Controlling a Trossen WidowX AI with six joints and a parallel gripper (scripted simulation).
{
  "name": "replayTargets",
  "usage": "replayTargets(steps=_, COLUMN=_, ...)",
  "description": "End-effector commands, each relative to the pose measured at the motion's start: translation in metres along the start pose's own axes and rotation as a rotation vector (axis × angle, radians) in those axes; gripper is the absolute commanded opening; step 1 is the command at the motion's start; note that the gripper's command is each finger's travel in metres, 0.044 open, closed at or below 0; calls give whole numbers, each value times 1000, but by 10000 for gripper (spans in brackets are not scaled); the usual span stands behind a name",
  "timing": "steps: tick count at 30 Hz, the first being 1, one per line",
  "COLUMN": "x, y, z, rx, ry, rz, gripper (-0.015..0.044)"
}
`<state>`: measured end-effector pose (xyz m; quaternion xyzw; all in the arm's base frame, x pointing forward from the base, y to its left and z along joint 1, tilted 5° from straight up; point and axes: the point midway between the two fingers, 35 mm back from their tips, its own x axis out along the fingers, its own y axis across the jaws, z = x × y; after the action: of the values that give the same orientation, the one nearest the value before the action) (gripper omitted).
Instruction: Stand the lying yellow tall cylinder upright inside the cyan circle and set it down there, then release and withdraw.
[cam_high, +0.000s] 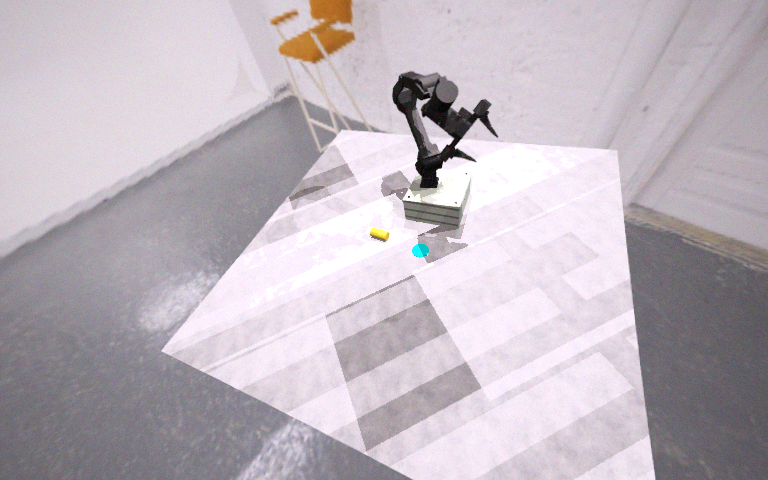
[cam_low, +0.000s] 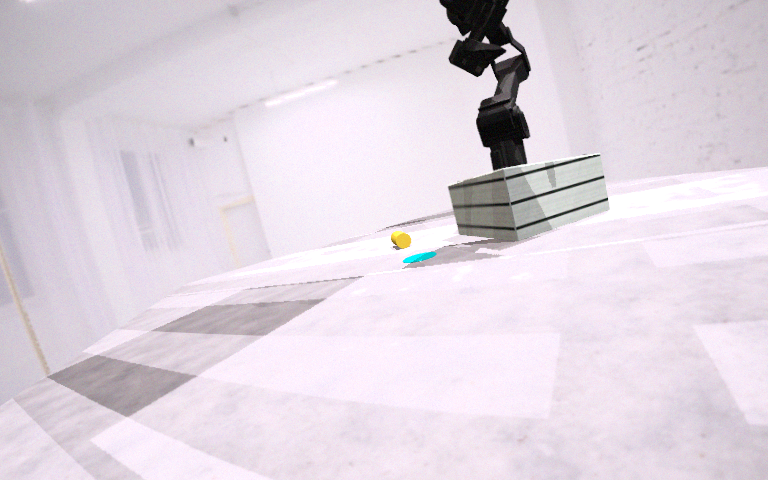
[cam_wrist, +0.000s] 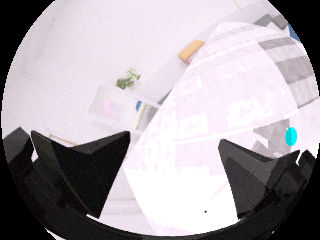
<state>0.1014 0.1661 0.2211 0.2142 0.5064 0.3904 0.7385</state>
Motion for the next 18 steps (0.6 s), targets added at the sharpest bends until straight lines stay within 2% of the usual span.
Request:
replayTargets(steps=1, x=0, y=-1, z=1, rx=-5, ry=-2, rz=-5, gripper=374)
replayTargets(steps=4, x=3, y=-18, z=16, rx=-79, ry=-27, rz=-83, gripper=309)
replayTargets(steps=11, x=1, y=-75, z=54, rx=-289, ry=-25, rz=-323, gripper=309)
replayTargets(steps=18, x=-14, y=-139, z=77, rx=-476, ry=88, rz=-532, gripper=309)
